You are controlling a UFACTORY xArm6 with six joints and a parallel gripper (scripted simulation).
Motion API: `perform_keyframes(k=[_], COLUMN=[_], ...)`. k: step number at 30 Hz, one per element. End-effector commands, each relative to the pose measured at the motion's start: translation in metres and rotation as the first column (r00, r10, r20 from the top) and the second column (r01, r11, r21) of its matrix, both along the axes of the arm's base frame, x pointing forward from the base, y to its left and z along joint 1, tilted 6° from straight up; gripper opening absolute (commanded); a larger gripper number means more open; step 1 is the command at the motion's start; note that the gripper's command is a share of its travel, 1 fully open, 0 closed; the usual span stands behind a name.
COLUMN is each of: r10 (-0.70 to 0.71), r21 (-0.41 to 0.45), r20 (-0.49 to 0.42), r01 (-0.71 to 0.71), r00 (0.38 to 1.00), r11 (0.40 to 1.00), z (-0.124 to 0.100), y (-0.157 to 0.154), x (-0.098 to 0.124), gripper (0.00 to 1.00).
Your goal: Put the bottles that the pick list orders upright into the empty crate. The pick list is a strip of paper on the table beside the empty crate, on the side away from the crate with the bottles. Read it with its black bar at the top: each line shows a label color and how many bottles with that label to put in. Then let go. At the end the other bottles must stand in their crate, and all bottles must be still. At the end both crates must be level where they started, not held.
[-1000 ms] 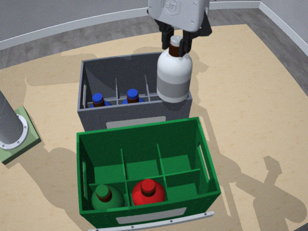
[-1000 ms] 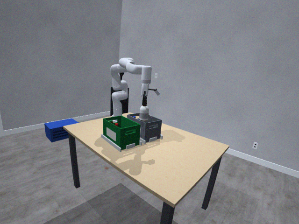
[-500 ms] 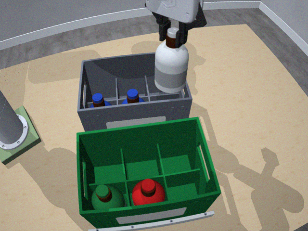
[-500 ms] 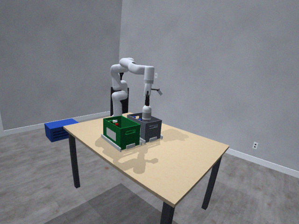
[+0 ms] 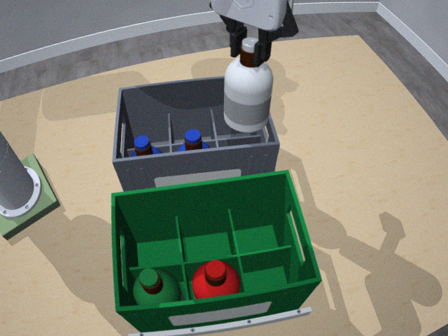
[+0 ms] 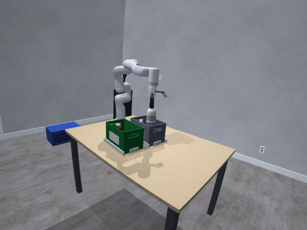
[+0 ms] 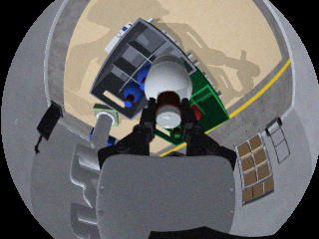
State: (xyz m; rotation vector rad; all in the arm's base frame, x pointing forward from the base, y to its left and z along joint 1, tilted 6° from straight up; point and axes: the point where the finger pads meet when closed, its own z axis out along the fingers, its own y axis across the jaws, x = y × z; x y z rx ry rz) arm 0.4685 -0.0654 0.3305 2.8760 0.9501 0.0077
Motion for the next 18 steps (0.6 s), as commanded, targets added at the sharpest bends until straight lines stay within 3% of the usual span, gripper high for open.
perform_keyframes(k=[1,18], r10=[0.000,0.000], r21=[0.000,-0.001], r20=[0.005,0.005], r01=[0.000,0.000], r00=[1.000,1.000], r11=[1.000,1.000], z=[0.0022,0.0023], y=[-0.0002,-0.0016], x=[0.0006,0.0000], gripper=[0.00,0.00])
